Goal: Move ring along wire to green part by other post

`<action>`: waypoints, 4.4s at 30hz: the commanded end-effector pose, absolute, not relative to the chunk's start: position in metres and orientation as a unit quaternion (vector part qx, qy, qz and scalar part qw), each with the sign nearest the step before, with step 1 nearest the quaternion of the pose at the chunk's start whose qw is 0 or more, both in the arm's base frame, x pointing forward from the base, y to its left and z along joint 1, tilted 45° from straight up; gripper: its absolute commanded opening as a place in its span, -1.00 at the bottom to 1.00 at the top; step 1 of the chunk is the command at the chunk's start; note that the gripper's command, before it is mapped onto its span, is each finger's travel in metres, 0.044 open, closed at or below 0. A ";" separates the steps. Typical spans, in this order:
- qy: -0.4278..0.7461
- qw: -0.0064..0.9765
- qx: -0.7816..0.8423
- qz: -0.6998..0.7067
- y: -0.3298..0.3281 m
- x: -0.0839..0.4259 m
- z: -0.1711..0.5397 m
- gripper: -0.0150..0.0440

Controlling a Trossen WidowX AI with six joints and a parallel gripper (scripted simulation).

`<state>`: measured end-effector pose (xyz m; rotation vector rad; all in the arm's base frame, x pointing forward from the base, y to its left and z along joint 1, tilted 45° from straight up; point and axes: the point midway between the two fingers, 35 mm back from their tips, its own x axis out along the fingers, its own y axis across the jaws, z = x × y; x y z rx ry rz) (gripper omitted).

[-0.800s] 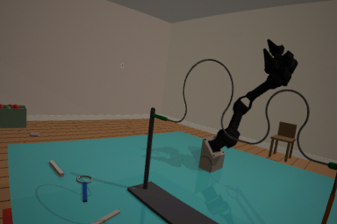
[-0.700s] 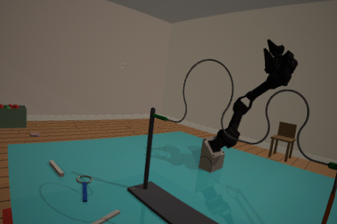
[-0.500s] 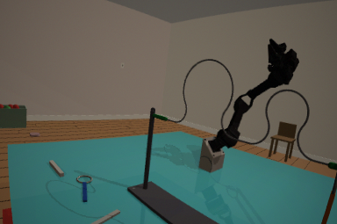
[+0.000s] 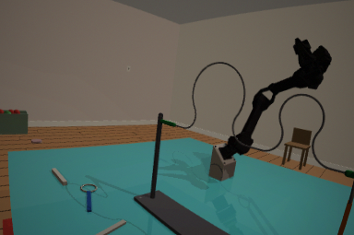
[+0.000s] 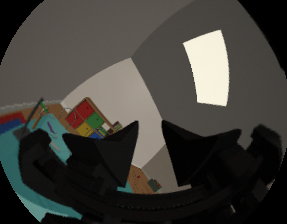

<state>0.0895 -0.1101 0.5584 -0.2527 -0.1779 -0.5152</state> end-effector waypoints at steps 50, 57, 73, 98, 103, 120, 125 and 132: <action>0.008 0.919 0.393 0.027 0.404 0.269 0.382 0.05; 0.010 0.916 0.400 0.029 0.412 0.271 0.378 0.05; 0.007 0.916 0.399 0.030 0.380 0.324 0.414 0.05; 0.006 0.916 0.399 0.031 0.384 0.363 0.416 0.05; 0.006 0.917 0.399 0.031 0.384 0.371 0.415 0.05; 0.005 0.917 0.398 0.031 0.384 0.393 0.415 0.05; 0.005 0.917 0.398 0.031 0.384 0.393 0.415 0.05; 0.005 0.917 0.398 0.031 0.384 0.393 0.415 0.05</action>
